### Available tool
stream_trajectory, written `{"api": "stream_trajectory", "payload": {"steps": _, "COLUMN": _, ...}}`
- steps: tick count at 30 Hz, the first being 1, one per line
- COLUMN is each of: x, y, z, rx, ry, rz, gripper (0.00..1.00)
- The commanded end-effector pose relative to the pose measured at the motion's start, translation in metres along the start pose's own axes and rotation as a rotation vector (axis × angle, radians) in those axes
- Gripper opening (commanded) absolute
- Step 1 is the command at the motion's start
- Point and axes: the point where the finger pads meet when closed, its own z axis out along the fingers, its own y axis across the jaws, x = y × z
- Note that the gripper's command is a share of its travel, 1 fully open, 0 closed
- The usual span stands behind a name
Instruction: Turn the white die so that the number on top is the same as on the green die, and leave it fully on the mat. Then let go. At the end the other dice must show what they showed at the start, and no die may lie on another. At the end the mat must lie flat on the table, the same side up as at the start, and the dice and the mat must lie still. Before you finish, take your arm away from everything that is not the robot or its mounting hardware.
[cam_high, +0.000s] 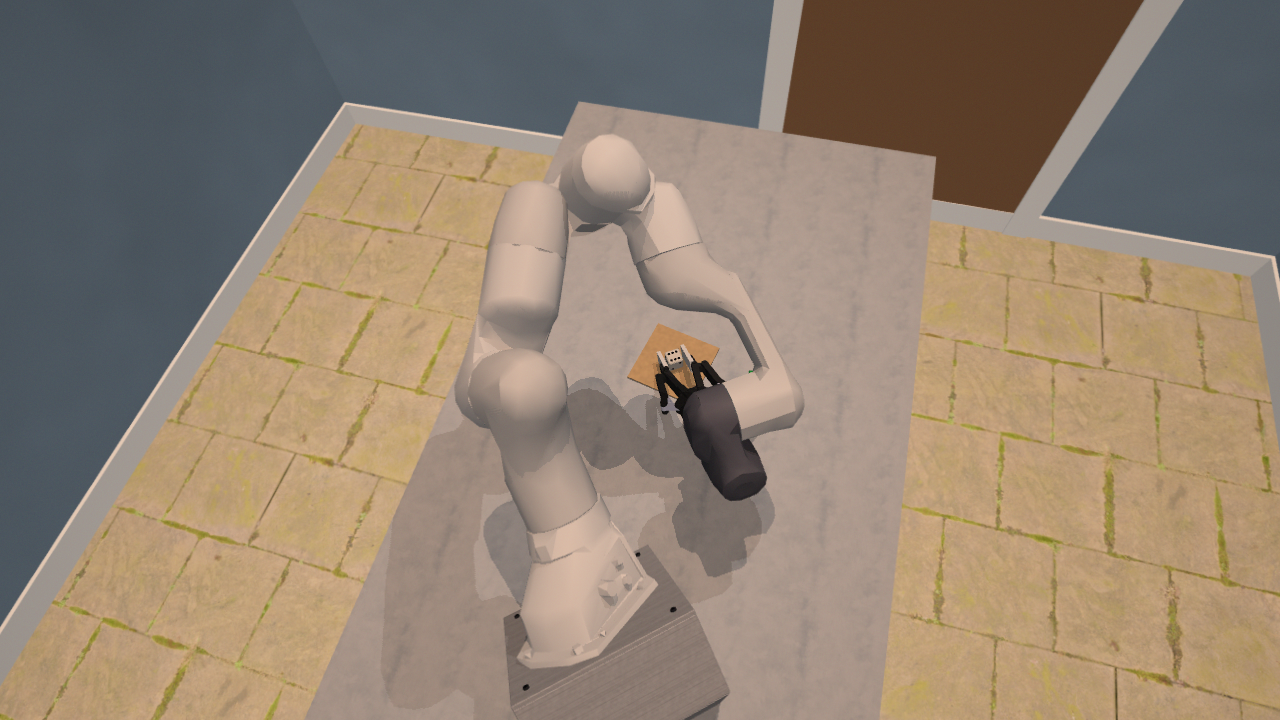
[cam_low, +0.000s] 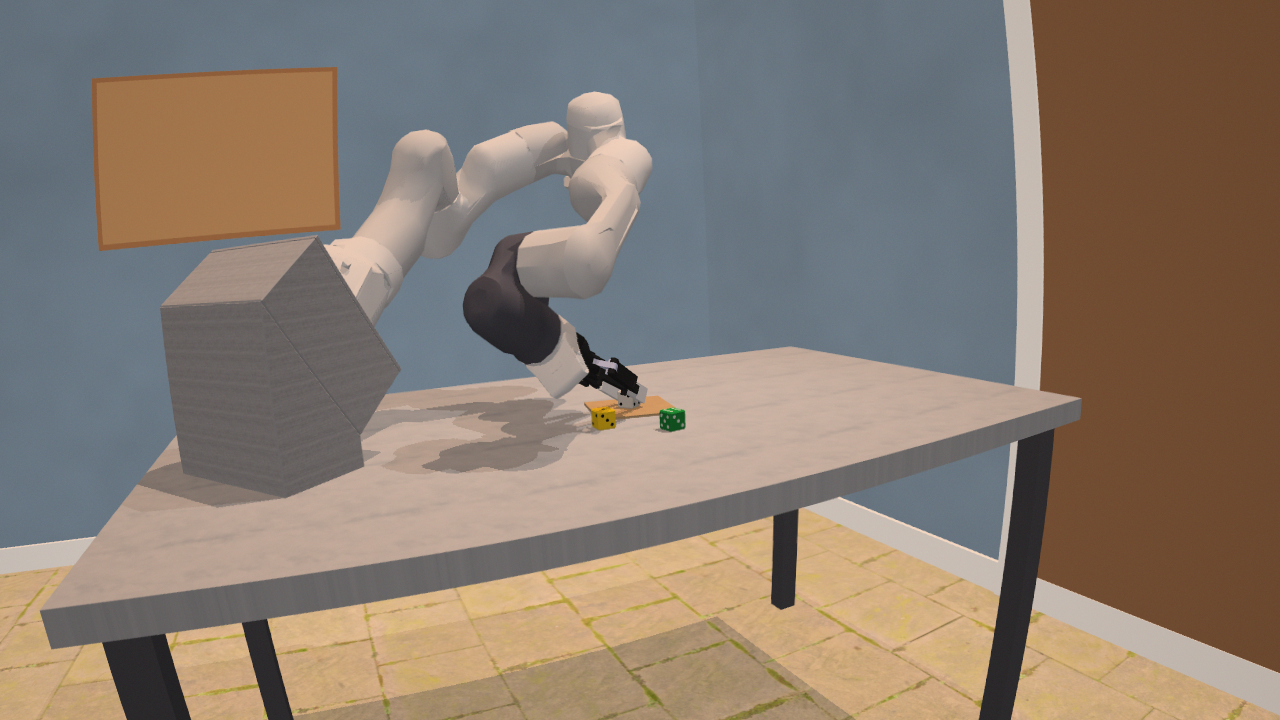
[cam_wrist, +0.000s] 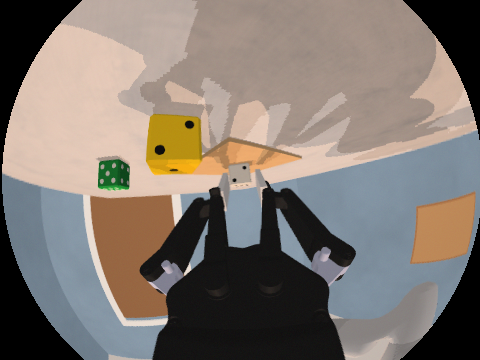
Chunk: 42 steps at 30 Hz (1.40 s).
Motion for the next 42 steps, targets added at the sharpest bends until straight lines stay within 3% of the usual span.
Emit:
{"api": "stream_trajectory", "payload": {"steps": 1, "x": -0.002, "y": -0.001, "z": -0.012, "rx": -0.001, "ry": -0.005, "rz": -0.013, "gripper": 0.28}}
{"api": "stream_trajectory", "payload": {"steps": 11, "x": -0.002, "y": -0.001, "z": -0.037, "rx": -0.001, "ry": -0.005, "rz": -0.013, "gripper": 0.28}}
{"api": "stream_trajectory", "payload": {"steps": 22, "x": -0.004, "y": -0.001, "z": -0.041, "rx": -0.001, "ry": -0.005, "rz": -0.013, "gripper": 0.28}}
{"api": "stream_trajectory", "payload": {"steps": 35, "x": -0.047, "y": 0.0, "z": -0.064, "rx": -0.001, "ry": -0.005, "rz": -0.013, "gripper": 0.28}}
{"api": "stream_trajectory", "payload": {"steps": 42, "x": -0.054, "y": 0.0, "z": -0.068, "rx": -0.001, "ry": -0.005, "rz": -0.013, "gripper": 0.28}}
